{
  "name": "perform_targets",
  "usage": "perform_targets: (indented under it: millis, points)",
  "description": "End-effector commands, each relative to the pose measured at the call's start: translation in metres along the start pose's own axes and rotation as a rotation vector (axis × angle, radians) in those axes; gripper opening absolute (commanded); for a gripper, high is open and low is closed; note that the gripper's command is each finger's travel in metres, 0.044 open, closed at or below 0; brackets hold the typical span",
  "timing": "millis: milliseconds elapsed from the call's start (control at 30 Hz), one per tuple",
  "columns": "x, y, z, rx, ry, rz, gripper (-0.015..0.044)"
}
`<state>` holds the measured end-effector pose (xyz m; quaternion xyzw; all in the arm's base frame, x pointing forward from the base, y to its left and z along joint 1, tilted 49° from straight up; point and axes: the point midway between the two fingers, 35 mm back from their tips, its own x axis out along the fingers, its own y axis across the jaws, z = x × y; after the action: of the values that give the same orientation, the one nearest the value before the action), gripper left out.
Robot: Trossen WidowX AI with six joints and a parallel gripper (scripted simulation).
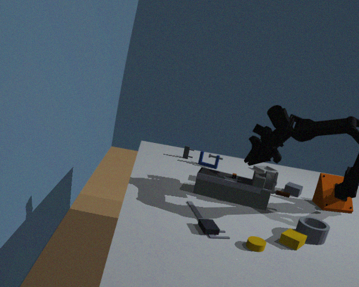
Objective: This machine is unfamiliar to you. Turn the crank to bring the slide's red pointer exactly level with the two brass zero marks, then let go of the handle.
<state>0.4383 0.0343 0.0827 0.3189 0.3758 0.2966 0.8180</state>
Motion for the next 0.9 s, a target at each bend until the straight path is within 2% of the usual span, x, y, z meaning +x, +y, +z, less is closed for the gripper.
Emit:
perform_targets:
  millis: [0, 67, 733, 867]
  points:
    - [0.0, 0.0, 0.0, 0.0, 0.0, 0.0, 0.0046]
    - [0.0, 0.0, 0.0, 0.0, 0.0, 0.0, 0.0]
    - [0.0, 0.0001, 0.0, 0.0, 0.0, 0.001, 0.0]
    - [0.0, 0.0001, 0.0, 0.0, 0.0, 0.001, 0.0105]
